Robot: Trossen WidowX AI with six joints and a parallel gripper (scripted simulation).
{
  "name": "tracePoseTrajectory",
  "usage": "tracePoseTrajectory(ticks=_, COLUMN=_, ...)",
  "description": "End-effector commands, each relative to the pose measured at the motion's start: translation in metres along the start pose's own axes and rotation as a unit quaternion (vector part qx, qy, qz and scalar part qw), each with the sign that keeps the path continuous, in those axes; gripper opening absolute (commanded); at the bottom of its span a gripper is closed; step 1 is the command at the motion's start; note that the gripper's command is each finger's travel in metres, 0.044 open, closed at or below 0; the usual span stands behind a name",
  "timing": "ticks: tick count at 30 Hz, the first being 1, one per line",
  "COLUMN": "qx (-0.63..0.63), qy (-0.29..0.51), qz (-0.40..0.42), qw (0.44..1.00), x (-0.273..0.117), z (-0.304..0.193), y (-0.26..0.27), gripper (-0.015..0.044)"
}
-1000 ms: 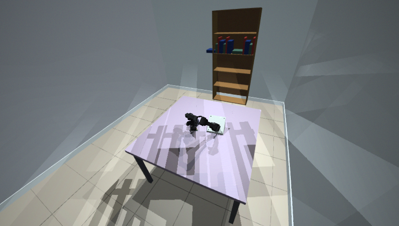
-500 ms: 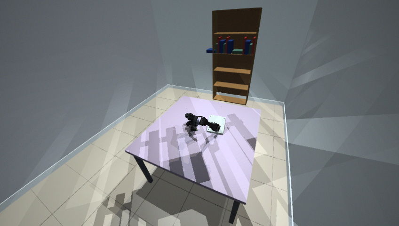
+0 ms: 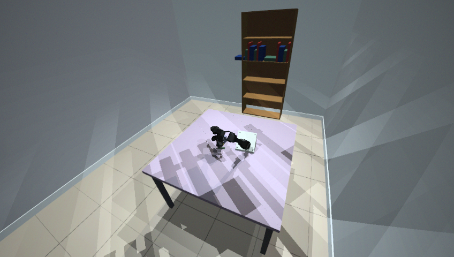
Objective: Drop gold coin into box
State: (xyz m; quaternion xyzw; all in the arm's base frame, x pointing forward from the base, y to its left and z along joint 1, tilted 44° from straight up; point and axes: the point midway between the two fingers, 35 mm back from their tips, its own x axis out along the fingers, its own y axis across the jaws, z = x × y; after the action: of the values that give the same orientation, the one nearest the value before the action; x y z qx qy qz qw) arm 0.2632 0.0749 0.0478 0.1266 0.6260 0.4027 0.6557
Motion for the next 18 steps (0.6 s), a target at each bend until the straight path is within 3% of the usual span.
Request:
tracePoseTrajectory(ticks=1, qx=-0.002, qy=-0.002, qz=-0.003, qw=1.0, x=-0.011, z=0.001, y=-0.001, gripper=0.0)
tracePoseTrajectory(ticks=18, qx=-0.002, qy=-0.001, qz=-0.002, qw=1.0, x=-0.055, z=-0.001, y=0.0, gripper=0.0)
